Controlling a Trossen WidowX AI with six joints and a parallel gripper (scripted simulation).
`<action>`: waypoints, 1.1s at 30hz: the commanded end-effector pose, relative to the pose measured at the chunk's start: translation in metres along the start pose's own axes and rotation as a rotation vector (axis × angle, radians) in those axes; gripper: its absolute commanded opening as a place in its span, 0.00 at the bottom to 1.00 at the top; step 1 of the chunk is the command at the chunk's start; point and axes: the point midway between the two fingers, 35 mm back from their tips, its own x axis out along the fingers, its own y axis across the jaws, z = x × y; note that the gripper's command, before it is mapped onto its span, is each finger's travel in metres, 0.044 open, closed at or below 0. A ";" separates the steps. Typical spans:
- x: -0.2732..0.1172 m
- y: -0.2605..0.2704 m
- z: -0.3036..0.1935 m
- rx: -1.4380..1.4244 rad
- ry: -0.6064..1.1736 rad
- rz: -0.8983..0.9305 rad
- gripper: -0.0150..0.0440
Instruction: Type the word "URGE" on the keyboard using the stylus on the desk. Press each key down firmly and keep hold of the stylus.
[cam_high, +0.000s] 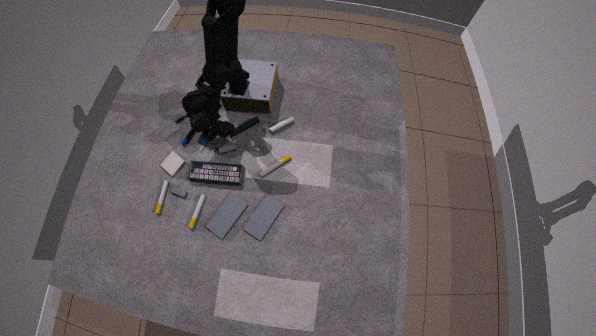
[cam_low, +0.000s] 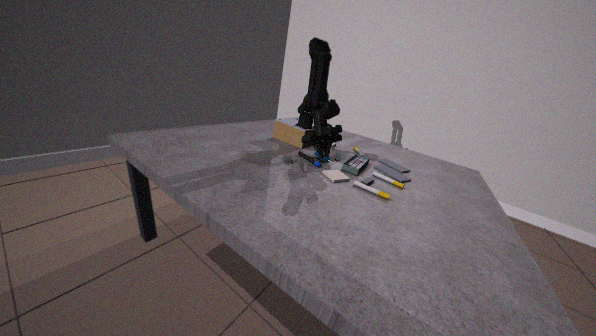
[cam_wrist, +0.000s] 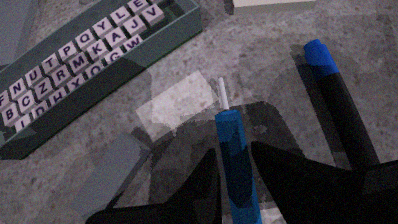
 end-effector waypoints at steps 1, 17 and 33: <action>0.000 0.000 0.000 0.000 0.001 0.000 0.33; -0.004 0.000 0.005 0.000 0.000 0.000 0.25; -0.030 -0.001 0.023 0.000 -0.002 -0.001 0.25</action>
